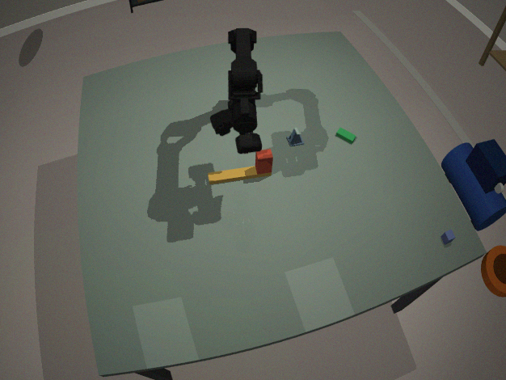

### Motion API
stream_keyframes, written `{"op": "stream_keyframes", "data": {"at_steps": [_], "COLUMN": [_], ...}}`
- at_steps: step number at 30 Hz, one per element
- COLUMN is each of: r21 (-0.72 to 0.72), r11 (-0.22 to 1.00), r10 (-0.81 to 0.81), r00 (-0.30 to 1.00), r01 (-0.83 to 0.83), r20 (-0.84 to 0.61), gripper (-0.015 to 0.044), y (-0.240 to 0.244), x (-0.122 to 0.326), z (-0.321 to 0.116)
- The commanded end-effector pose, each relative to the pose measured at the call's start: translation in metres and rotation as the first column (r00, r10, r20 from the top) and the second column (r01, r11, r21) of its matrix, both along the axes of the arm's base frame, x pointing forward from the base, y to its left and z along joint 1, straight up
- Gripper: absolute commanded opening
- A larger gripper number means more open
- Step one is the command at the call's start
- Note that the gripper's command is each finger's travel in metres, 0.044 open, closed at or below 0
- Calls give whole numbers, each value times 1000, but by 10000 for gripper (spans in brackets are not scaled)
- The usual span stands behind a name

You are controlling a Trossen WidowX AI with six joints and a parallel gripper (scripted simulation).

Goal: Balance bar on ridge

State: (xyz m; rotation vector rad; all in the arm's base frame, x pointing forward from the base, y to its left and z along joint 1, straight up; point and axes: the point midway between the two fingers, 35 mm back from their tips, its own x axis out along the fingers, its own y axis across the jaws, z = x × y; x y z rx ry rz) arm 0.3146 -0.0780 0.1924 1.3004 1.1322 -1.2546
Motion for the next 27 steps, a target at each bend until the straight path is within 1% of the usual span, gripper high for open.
{"op": "stream_keyframes", "data": {"at_steps": [1, 9, 17, 20, 27], "r21": [-6, -6, -5, -5, -5], "r11": [1000, 1000, 1000, 1000, 1000], "r10": [6, 6, 6, 6, 6], "r00": [1000, 1000, 1000, 1000, 1000], "r01": [-6, -6, -6, -6, -6], "r20": [-10, -10, -10, -10, -10], "gripper": [315, 315, 315, 315, 315], "y": [-3, -5, -4, -4, -4], "x": [1, 8, 4, 3, 3], "z": [-5, -54, -108, -117, -119]}}
